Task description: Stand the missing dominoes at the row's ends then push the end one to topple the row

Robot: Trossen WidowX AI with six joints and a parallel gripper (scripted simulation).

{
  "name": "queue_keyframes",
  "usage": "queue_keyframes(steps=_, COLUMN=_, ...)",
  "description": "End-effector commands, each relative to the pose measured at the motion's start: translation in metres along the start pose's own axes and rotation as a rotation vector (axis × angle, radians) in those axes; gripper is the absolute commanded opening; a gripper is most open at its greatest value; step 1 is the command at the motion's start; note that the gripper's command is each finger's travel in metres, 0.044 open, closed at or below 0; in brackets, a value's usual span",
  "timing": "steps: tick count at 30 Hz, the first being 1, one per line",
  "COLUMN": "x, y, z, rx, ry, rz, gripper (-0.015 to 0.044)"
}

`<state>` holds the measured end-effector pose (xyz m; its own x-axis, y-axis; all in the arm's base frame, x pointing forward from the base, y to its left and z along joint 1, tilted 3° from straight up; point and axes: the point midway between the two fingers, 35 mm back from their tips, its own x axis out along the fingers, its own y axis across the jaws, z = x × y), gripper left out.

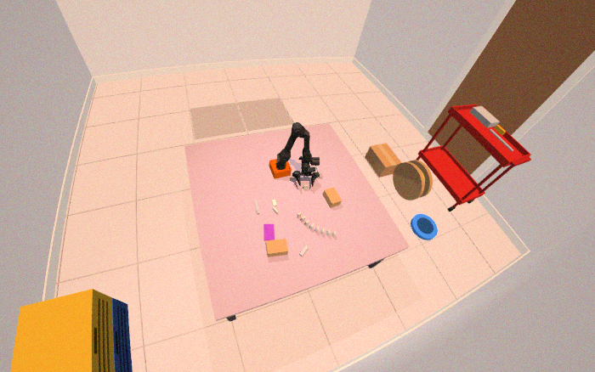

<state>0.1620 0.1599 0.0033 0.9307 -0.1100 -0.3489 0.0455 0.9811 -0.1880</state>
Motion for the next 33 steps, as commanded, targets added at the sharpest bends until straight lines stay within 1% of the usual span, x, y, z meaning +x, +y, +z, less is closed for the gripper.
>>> queue_keyframes(steps=1, x=0.014, y=0.010, z=0.002, rx=-0.058, ry=0.310, rz=-0.052, gripper=0.0440)
queue_keyframes(steps=5, x=0.017, y=0.008, z=0.011, rx=-0.089, ry=0.676, rz=-0.039, gripper=0.0440)
queue_keyframes(steps=8, x=0.009, y=0.003, z=0.030, rx=-0.062, ry=0.931, rz=0.032, gripper=0.0440)
queue_keyframes(steps=10, x=0.000, y=-0.002, z=0.047, rx=-0.019, ry=1.083, rz=0.108, gripper=0.0440)
queue_keyframes(steps=12, x=-0.008, y=-0.006, z=0.061, rx=0.018, ry=1.171, rz=0.168, gripper=0.0440)
queue_keyframes(steps=23, x=-0.009, y=-0.006, z=0.062, rx=0.024, ry=1.181, rz=0.176, gripper=0.0440)
queue_keyframes(steps=30, x=0.013, y=0.003, z=0.009, rx=0.024, ry=1.181, rz=0.176, gripper=0.0440)
queue_keyframes(steps=33, x=0.015, y=0.003, z=0.003, rx=0.024, ry=1.182, rz=0.175, gripper=0.0440)
